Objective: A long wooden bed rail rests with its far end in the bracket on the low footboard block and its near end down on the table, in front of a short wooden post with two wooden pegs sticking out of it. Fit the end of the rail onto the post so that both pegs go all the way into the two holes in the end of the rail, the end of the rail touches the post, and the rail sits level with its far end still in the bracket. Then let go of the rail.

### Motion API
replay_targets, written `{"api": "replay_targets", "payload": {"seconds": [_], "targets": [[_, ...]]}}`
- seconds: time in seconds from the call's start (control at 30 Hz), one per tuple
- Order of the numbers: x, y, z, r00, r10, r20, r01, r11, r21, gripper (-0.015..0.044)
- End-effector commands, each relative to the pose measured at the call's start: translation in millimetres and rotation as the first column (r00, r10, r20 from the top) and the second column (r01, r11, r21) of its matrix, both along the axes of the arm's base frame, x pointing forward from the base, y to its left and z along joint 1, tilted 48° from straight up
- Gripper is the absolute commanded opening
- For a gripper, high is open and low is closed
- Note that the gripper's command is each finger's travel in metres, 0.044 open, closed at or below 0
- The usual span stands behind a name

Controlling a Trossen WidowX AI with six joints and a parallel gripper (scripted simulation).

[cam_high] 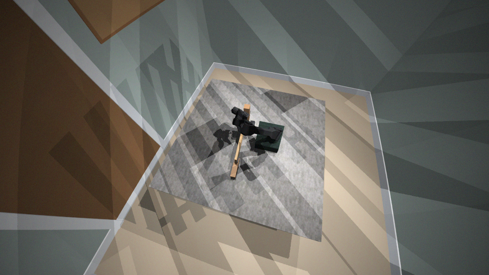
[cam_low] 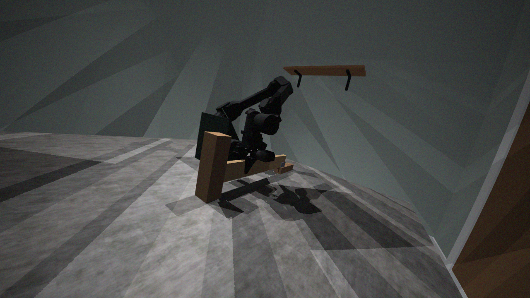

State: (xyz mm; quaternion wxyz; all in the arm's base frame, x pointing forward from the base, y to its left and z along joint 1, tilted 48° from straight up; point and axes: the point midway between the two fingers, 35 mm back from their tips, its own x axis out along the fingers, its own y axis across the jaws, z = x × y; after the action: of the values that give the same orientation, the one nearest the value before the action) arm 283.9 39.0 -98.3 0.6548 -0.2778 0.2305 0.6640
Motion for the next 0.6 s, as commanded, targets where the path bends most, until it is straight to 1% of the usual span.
{"api": "replay_targets", "payload": {"seconds": [0.0,0.2,0.57], "targets": [[0.7,-2.2,-0.9,1.0,-0.001,0.003,0.001,1.0,-0.002,0.0],[0.8,-3.5,-2.3,1.0,-0.001,0.003,0.001,1.0,-0.002,0.0],[0.1,-1.5,-1.7,1.0,0.0,0.0,0.0,1.0,-0.001,0.0289]]}}
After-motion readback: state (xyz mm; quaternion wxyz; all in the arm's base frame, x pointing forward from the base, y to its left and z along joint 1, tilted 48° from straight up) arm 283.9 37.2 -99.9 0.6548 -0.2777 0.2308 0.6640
